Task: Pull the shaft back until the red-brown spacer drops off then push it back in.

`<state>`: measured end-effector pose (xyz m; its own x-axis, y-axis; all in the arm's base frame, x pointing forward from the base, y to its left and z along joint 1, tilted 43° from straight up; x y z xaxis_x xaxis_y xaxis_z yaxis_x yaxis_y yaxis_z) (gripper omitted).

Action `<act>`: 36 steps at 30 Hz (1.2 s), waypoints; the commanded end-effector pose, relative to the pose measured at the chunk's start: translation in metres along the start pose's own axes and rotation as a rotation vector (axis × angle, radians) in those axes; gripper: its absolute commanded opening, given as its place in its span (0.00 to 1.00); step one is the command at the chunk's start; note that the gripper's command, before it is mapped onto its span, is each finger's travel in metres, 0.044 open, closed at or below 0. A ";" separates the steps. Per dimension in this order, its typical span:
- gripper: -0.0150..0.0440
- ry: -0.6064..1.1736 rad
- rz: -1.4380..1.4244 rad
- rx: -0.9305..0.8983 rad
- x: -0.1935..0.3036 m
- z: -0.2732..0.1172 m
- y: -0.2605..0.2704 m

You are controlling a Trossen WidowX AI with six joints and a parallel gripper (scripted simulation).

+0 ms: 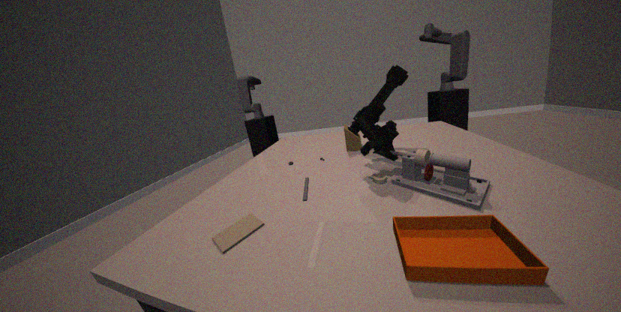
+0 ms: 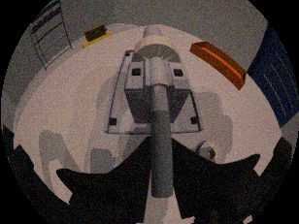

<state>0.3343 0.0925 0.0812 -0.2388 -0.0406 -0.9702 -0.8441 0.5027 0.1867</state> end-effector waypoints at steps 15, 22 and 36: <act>0.25 0.000 0.000 0.000 0.000 0.000 0.000; 0.25 0.000 0.000 0.000 0.000 0.000 0.000; 0.25 0.000 0.001 -0.002 -0.002 0.002 0.000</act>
<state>0.3343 0.0924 0.0808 -0.2419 -0.0401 -0.9695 -0.8436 0.5023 0.1897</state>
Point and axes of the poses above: the point midway between the two fingers, 35 mm back from their tips, its own z axis out along the fingers, its own y axis across the jaws, x = y × z, the point moved 1 cm from there along -z, back along the fingers, and after that the axes turned 15 degrees about -z, right-handed, at the moved point
